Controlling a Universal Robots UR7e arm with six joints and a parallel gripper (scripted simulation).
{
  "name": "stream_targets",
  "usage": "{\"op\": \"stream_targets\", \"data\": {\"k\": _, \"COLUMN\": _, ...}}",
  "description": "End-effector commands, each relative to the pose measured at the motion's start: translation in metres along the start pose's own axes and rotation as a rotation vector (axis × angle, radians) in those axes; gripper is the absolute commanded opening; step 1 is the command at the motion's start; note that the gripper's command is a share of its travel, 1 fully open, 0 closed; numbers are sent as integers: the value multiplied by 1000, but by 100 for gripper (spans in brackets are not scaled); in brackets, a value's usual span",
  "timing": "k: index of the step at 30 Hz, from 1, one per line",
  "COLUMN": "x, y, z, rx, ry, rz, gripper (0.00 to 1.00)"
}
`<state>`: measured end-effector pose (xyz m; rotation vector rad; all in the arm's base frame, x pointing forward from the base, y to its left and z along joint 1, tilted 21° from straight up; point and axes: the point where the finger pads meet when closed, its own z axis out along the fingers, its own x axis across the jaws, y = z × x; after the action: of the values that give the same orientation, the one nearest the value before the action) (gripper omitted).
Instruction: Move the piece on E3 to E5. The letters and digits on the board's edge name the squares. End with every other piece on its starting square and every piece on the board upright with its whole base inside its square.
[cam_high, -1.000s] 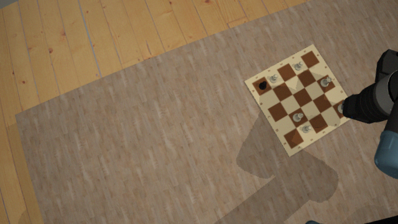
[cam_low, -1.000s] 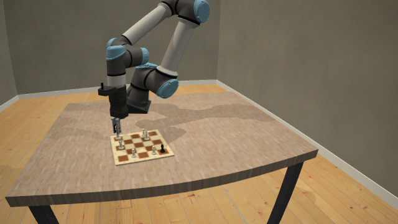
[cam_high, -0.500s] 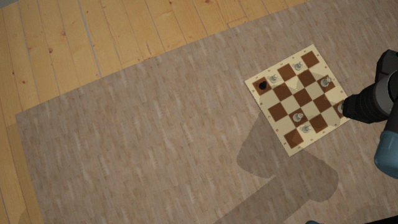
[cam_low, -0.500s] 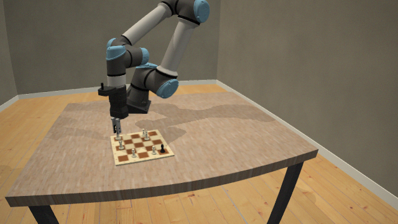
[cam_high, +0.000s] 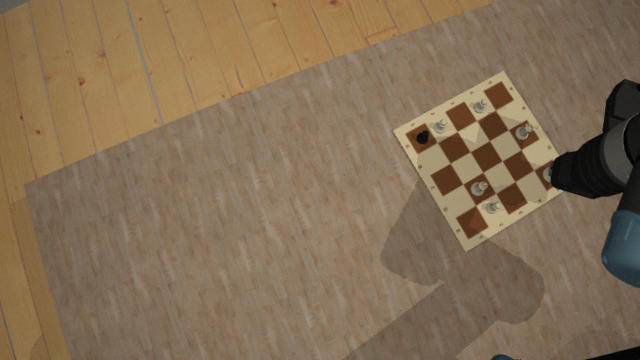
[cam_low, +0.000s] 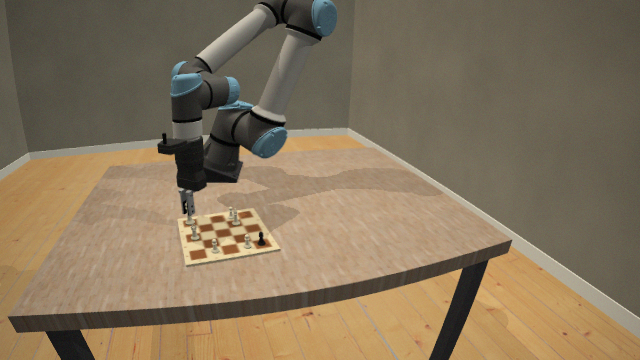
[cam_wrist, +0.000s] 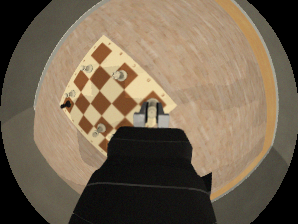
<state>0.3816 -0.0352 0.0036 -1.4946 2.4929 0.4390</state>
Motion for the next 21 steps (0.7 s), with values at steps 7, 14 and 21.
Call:
{"op": "stream_targets", "data": {"k": 7, "x": 0, "y": 0, "z": 0, "rx": 1, "ry": 0, "rz": 0, "gripper": 0}}
{"op": "stream_targets", "data": {"k": 14, "x": 0, "y": 0, "z": 0, "rx": 1, "ry": 0, "rz": 0, "gripper": 32}}
{"op": "stream_targets", "data": {"k": 21, "x": 0, "y": 0, "z": 0, "rx": 1, "ry": 0, "rz": 0, "gripper": 63}}
